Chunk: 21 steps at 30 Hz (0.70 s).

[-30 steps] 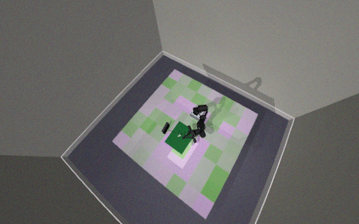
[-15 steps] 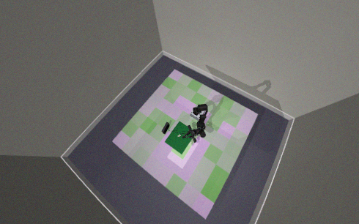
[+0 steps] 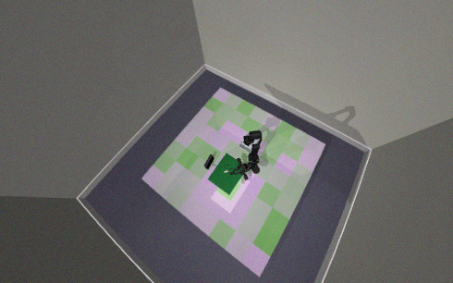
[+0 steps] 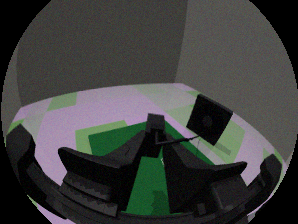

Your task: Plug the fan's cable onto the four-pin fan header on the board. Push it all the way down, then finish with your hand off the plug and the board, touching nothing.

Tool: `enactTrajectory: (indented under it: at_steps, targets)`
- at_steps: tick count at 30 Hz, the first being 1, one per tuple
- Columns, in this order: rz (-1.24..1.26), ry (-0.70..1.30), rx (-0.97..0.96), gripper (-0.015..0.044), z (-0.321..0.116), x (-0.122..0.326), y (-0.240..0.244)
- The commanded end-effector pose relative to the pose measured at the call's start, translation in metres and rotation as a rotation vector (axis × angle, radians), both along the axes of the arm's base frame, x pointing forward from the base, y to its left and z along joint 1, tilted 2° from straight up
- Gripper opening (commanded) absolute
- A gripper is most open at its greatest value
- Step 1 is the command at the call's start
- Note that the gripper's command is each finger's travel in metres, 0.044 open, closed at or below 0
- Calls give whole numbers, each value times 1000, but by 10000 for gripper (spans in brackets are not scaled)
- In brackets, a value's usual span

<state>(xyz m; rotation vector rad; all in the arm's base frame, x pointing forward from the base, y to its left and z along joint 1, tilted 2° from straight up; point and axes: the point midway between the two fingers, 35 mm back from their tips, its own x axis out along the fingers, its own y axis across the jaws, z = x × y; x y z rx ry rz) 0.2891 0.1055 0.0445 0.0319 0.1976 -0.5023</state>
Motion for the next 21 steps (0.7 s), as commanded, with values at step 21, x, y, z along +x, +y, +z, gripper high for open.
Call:
enactTrajectory:
  at_steps: [21]
  targets:
    - [0, 1, -1, 0, -18, -5, 3]
